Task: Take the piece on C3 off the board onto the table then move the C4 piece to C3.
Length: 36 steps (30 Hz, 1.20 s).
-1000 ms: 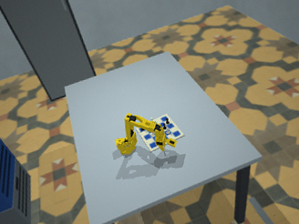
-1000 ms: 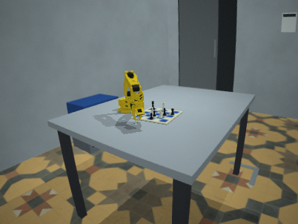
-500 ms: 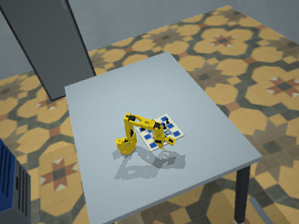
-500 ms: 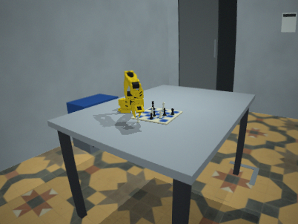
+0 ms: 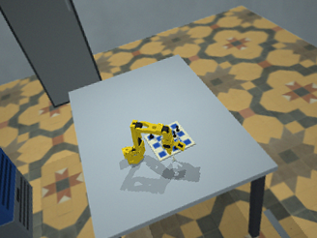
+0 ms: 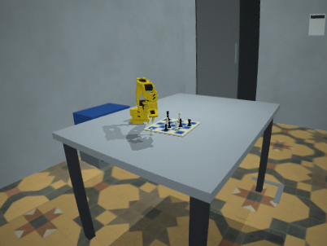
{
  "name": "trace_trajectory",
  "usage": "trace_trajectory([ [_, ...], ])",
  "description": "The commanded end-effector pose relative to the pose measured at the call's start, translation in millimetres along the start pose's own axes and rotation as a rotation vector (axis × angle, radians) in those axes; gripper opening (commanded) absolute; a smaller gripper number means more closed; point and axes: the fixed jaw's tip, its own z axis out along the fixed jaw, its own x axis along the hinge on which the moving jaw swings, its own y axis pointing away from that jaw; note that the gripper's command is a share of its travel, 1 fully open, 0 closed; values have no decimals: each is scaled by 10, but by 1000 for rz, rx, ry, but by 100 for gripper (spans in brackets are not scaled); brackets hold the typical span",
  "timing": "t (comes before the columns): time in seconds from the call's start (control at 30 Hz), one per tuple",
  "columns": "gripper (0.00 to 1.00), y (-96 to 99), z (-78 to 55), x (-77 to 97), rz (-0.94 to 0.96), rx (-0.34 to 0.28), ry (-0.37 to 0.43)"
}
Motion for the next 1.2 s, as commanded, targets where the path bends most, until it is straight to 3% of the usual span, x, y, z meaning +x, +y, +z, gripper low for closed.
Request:
trace_trajectory([
  [0.0,9,21,-110,-20,-2,-2,-24],
  [0.47,9,26,-153,-19,-4,-2,-25],
  [0.67,9,119,-161,-32,-52,-3,-41],
  [0.9,10,667,-215,-22,-316,-25,-129],
  [1.17,10,1414,-309,241,-675,-89,-243],
])
